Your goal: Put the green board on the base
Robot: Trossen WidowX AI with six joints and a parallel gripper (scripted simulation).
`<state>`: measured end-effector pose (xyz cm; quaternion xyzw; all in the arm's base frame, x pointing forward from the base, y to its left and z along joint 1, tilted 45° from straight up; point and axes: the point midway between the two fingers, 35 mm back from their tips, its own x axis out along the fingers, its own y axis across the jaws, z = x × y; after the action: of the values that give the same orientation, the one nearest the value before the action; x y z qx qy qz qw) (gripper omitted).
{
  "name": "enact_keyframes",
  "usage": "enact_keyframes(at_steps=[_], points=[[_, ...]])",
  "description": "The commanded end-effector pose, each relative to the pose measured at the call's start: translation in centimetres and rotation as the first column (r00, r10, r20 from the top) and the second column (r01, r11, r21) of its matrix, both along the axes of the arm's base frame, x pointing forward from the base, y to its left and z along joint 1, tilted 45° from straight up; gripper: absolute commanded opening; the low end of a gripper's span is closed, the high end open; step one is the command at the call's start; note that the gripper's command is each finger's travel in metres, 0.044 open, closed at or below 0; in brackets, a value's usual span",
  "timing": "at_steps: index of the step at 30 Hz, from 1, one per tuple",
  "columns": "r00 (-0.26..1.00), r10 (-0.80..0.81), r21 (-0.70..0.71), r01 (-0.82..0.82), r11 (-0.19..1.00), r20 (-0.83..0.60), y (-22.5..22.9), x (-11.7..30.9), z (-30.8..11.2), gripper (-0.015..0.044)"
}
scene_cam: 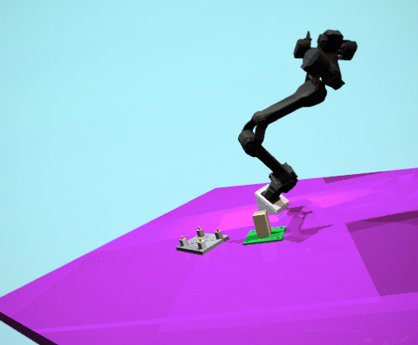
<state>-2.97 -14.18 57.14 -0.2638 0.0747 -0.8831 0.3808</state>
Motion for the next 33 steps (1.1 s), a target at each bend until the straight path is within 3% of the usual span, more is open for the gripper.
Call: enact_keyframes(at_steps=[1,4,10,18,25,29,33], points=[[1.000,-0.005,-0.001,0.005,1.000,0.001,0.1,-0.1,0.0,0.0426],[0.997,-0.074,-0.023,0.074,0.997,0.017,1.1,-1.9,0.1,0.0440],[0.922,-0.372,-0.097,0.382,0.919,0.107,7.2,-8.4,-0.1,0.0440],[0.660,-0.696,-0.164,0.748,0.643,0.284,19.3,-12.9,-2.1,0.0440],[0.345,-0.855,-0.162,0.938,0.306,0.387,29.1,-11.1,-4.4,0.0440],[0.230,-0.871,-0.144,0.972,0.185,0.433,32.3,-9.6,-5.7,0.0440],[0.043,-0.851,-0.109,0.994,-0.017,0.523,37.1,-6.1,-8.3,0.0440]])
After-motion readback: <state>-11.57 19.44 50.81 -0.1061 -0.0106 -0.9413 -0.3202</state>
